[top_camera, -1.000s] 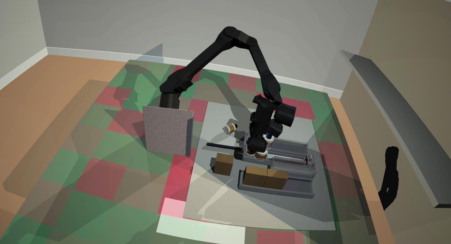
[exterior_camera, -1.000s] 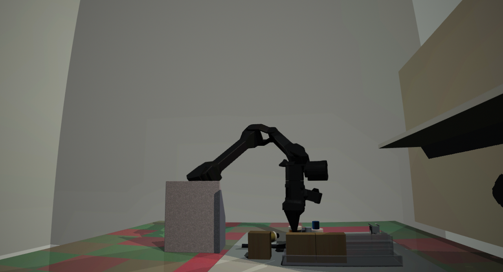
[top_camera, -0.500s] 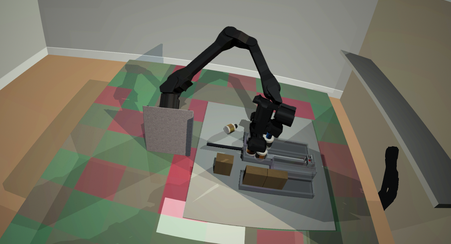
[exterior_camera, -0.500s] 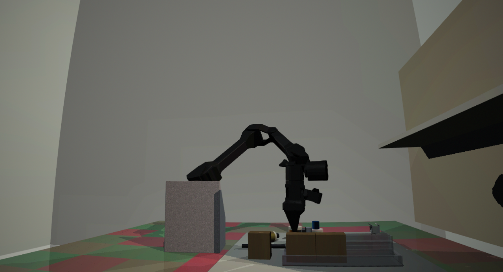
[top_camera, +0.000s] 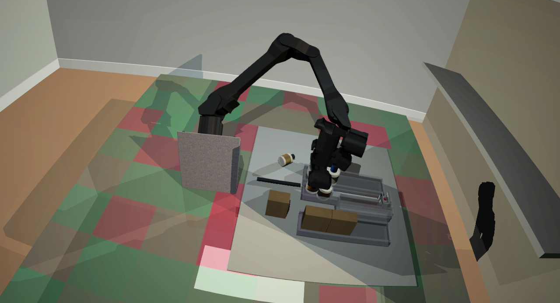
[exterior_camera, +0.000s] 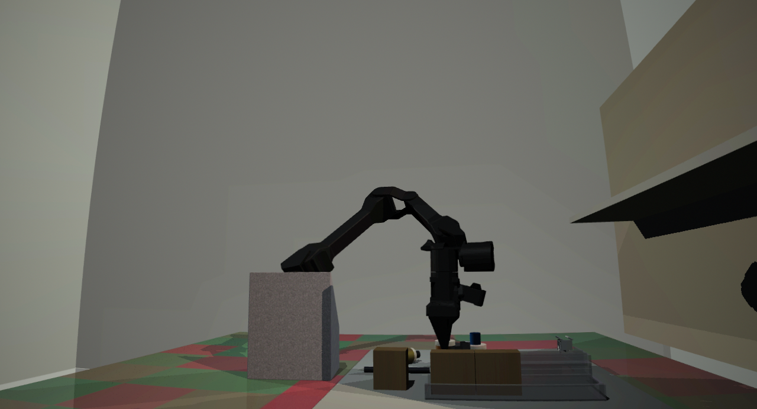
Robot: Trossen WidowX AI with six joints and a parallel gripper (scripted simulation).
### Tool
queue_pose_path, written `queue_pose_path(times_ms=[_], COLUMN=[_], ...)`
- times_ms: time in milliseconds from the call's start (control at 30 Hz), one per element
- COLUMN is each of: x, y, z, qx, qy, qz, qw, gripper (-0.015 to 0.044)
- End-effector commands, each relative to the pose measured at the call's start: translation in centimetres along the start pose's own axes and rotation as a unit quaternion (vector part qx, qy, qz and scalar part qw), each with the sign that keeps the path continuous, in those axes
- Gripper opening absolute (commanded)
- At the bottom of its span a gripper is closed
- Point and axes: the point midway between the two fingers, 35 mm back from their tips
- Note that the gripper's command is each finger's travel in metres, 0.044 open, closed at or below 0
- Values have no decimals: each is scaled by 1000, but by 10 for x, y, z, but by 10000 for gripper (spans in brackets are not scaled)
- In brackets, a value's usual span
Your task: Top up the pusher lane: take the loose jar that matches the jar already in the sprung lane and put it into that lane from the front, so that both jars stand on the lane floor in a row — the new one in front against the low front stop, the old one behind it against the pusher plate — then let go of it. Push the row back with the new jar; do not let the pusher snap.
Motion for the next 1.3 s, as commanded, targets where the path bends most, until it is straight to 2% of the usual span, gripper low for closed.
queue_pose_path(times_ms=[0, 1267], x=[2, 2], y=[1, -12], z=[6, 6], qx=[-7, -7], qy=[6, 6], qz=[3, 3], qw=[1000, 1000], gripper=[0, 0])
Point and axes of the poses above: the point midway between the two fingers, 35 mm back from their tips, its own y axis back along the fingers, its own x axis across the jaws, z = x × y, and after that the axes turned 7 degrees about -y, right-handed
